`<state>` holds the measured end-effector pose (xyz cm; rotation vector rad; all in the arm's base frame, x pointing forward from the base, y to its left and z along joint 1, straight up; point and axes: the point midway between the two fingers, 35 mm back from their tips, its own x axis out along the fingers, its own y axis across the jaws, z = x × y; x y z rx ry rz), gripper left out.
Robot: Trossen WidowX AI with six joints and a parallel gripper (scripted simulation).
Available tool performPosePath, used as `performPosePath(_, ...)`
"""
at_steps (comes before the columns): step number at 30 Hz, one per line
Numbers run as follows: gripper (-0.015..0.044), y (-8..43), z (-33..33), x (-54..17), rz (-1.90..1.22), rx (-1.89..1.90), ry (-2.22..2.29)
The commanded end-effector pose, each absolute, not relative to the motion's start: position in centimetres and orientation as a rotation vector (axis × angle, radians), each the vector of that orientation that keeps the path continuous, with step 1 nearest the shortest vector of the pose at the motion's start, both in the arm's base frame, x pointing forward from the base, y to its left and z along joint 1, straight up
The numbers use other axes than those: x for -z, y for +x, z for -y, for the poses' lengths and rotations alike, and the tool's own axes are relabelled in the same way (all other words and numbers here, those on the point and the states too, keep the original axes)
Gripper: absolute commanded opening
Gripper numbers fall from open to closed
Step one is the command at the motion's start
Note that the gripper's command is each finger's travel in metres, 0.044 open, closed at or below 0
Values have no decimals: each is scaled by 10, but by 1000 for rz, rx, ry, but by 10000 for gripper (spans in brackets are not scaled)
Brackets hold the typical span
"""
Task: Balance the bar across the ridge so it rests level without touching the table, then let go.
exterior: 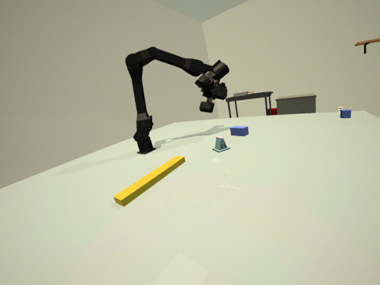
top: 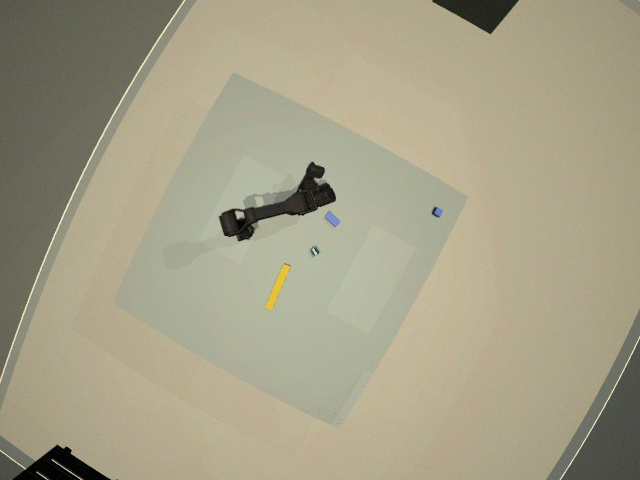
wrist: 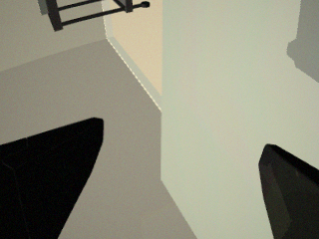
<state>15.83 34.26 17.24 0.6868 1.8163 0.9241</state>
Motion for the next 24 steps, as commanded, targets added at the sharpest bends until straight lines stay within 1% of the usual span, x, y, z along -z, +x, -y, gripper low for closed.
performPosePath(1, 315, 185, -327, -168, -1775, -811, 735)
performPosePath(11, 315, 231, -287, -161, -1704, -592, 842)
performPosePath(24, 315, 278, -224, -151, -1615, -300, 970)
